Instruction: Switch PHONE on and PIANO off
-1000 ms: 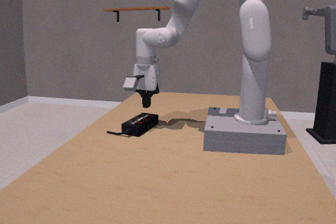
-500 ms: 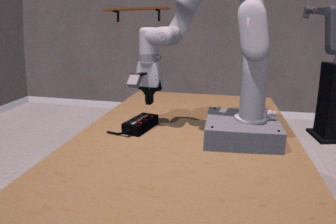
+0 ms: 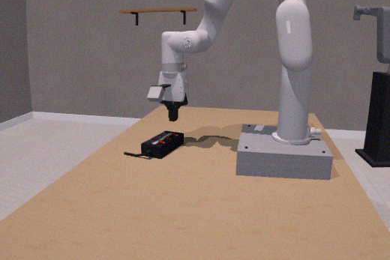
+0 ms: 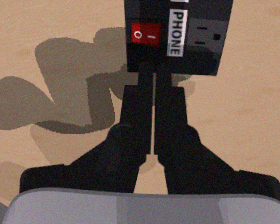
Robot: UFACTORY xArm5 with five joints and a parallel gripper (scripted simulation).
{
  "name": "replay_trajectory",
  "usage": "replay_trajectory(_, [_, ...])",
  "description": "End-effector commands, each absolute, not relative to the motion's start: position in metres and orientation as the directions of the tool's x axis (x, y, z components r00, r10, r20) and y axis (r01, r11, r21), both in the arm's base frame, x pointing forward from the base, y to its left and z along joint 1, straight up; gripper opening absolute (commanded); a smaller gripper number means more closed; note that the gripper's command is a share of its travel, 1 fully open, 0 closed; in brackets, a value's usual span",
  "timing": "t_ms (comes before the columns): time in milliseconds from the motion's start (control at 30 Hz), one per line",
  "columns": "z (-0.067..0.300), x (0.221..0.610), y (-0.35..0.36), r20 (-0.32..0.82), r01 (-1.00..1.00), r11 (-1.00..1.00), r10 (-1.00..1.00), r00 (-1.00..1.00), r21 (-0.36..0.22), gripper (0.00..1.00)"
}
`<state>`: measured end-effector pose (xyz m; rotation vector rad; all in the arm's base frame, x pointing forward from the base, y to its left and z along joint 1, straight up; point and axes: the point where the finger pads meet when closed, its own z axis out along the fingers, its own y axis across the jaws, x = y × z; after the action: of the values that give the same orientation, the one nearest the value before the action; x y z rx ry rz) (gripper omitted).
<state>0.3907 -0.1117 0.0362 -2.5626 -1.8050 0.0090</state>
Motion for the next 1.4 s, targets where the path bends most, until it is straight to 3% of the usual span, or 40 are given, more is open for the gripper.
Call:
replay_trajectory(0, [0.037,0.392,-0.112,0.0,0.942,-0.337,0.942,0.337,-0.006,0.0])
replay_trajectory(1367, [0.011,0.392,-0.112,0.0,0.942,-0.337,0.942,0.337,-0.006,0.0])
